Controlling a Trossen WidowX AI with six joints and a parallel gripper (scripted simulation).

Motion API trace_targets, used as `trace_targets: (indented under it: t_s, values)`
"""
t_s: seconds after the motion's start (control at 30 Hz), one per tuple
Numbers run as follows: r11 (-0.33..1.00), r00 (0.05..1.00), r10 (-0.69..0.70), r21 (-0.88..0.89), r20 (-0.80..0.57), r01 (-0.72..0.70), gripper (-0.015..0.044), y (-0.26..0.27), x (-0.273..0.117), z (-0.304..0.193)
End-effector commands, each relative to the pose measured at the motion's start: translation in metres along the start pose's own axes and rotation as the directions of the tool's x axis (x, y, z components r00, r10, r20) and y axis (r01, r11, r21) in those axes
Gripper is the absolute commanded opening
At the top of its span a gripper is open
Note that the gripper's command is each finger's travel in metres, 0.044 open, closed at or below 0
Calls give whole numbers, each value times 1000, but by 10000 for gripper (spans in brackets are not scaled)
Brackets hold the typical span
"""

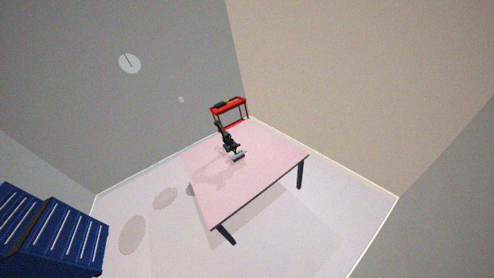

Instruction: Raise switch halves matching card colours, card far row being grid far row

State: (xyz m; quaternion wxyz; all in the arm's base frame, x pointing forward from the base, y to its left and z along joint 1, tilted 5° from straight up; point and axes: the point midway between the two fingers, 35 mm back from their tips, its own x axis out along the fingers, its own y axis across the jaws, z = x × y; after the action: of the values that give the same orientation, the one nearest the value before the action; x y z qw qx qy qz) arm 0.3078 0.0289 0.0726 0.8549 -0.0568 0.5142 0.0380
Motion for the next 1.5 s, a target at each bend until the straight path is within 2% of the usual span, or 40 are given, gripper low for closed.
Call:
trace_targets:
  t_s: [0.0,1.47]
  values:
    - [1000,1000,5,-4,-2,-5,0,1,1,-1]
    - [1000,1000,5,-4,-2,-5,0,1,6,-1]
